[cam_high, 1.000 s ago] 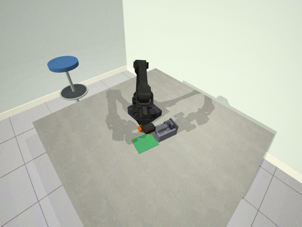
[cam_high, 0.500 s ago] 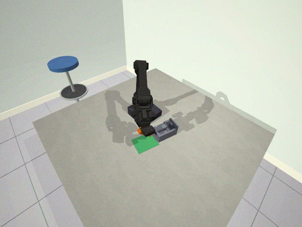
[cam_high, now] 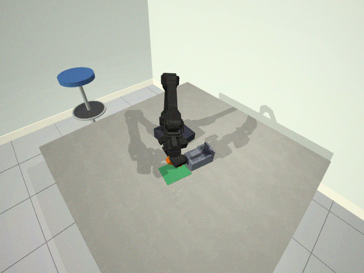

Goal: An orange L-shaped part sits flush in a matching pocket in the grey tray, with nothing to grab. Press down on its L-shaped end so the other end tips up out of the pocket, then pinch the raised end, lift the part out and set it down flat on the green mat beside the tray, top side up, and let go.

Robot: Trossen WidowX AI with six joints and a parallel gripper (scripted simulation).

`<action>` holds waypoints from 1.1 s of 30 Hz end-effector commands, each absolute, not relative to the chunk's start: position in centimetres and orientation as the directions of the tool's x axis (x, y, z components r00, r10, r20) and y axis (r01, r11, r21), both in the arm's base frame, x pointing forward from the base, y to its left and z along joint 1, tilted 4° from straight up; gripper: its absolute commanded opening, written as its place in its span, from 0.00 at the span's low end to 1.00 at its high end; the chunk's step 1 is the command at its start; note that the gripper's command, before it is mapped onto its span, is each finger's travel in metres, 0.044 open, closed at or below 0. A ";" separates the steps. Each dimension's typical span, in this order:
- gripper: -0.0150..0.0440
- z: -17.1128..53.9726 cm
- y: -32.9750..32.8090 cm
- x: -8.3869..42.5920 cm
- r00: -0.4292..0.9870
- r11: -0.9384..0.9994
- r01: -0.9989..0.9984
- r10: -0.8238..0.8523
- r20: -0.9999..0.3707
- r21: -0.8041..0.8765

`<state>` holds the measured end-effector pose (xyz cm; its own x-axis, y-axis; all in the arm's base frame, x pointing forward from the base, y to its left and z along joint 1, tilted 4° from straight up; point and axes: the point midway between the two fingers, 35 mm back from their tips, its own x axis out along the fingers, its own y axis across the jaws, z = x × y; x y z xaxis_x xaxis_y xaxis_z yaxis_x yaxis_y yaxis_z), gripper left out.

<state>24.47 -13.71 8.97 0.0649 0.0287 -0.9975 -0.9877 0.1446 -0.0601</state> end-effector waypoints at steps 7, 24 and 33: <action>0.25 7.4 -13.6 24.6 0.066 0.147 -0.987 0.031 -0.997 -0.061; 0.25 5.2 -13.5 24.7 0.066 0.147 -0.987 0.032 -0.997 -0.061; 0.34 5.2 -13.5 24.6 0.063 0.142 -0.988 0.030 -0.998 -0.058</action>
<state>24.63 -13.54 5.24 0.0634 0.0300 -0.9975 -0.9881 0.1425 -0.0585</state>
